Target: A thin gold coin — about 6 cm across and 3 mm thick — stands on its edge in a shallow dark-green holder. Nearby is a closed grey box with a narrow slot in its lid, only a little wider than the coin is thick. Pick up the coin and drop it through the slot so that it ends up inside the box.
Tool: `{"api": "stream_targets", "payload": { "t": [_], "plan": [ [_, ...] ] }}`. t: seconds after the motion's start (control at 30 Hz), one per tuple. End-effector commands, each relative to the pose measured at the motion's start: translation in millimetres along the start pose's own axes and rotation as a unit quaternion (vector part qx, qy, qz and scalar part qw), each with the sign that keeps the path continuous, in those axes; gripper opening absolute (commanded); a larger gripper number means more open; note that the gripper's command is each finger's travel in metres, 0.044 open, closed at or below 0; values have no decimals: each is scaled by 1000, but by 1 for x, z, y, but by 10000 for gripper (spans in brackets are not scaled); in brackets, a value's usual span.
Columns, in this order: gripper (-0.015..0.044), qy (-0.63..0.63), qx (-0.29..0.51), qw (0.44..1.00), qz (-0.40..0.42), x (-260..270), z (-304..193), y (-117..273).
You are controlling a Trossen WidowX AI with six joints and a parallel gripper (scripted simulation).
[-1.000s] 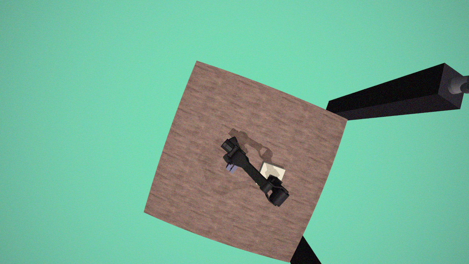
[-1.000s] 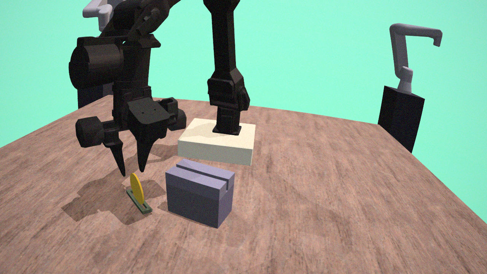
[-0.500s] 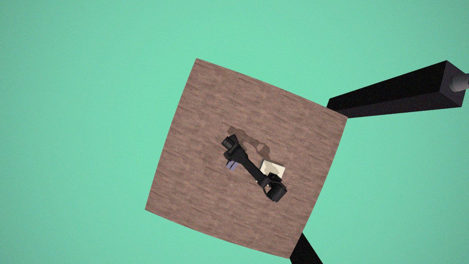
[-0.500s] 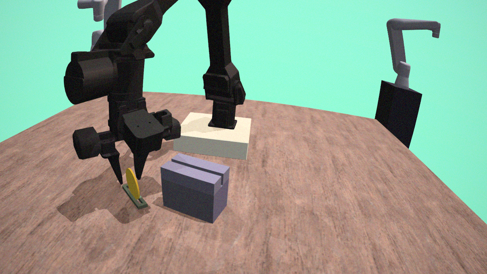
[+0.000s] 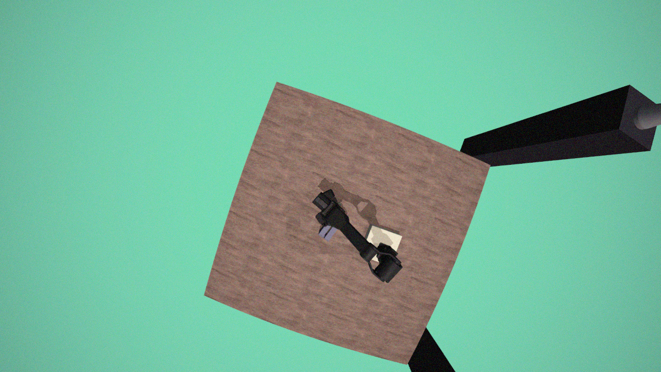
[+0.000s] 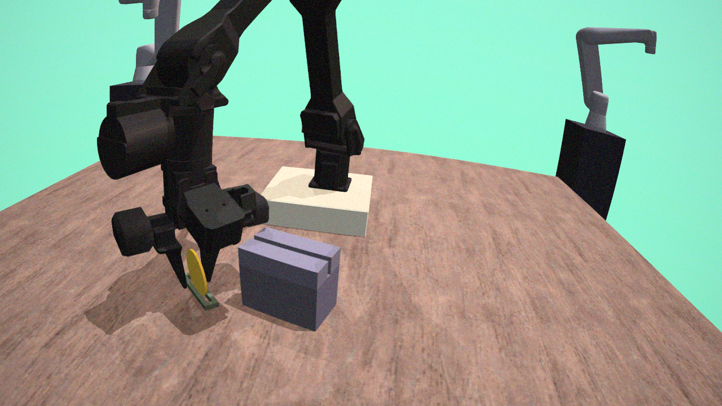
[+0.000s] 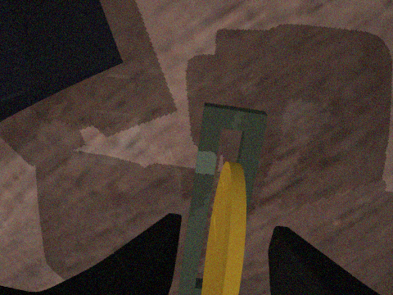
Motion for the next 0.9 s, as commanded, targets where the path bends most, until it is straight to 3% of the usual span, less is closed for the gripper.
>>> {"api": "stream_targets", "payload": {
  "t": [0.0, 0.07, 0.2, 0.87],
  "plan": [
    [82, -1, 0, 1000, 5, 2, -1, -4],
    [29, -1, 0, 1000, 5, 2, -1, -4],
    [3, -1, 0, 1000, 5, 2, -1, -4],
    [0, -1, 0, 1000, 5, -1, 1, 24]
  ]
}}
Point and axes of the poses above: the point midway between the two fingers, 35 mm back from their tips, its own y axis back along the fingers, its own x axis across the jaws, z = x × y, the point moved 5 cm from there along y, back along the fingers, and after that the axes turned 8 degrees about -y, right-handed, at the moved point
